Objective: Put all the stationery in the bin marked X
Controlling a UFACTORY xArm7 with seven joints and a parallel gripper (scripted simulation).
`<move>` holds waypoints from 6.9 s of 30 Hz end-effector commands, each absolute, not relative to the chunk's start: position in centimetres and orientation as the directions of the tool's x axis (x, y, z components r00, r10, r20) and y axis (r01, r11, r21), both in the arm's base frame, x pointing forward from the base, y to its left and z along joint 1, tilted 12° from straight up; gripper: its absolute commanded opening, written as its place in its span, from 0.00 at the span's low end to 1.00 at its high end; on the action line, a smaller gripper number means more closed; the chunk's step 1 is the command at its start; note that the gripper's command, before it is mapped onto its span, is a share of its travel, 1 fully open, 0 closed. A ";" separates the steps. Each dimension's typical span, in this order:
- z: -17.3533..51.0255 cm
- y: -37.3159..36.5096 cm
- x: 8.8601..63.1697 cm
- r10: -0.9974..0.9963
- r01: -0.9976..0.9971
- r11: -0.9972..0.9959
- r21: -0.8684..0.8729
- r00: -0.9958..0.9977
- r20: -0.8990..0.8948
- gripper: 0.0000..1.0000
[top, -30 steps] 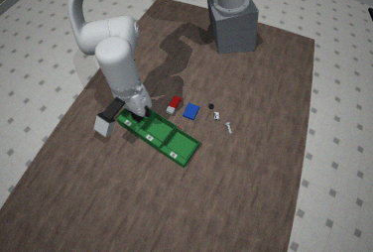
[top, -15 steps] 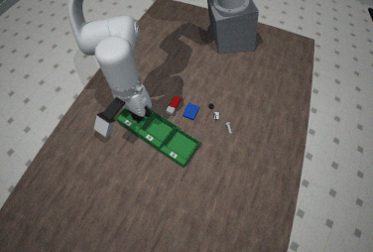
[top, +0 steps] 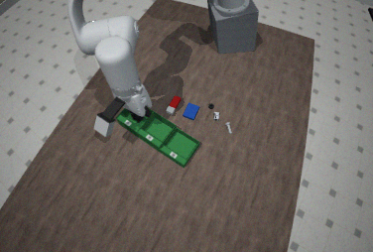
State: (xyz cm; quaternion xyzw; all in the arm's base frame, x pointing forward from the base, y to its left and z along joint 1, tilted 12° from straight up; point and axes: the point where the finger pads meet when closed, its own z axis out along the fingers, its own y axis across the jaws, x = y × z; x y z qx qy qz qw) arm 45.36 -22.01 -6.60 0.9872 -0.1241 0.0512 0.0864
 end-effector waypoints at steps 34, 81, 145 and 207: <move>-0.7 -20.9 45.0 -0.235 -0.253 -0.954 0.159 0.964 0.126 0.07; -6.6 -13.9 48.2 -0.235 -0.253 -0.954 0.158 0.964 0.126 0.07; -6.3 -13.9 48.1 -0.235 -0.253 -0.954 0.158 0.964 0.126 0.07; -5.4 -5.8 51.6 -0.235 -0.253 -0.955 0.157 0.964 0.127 0.07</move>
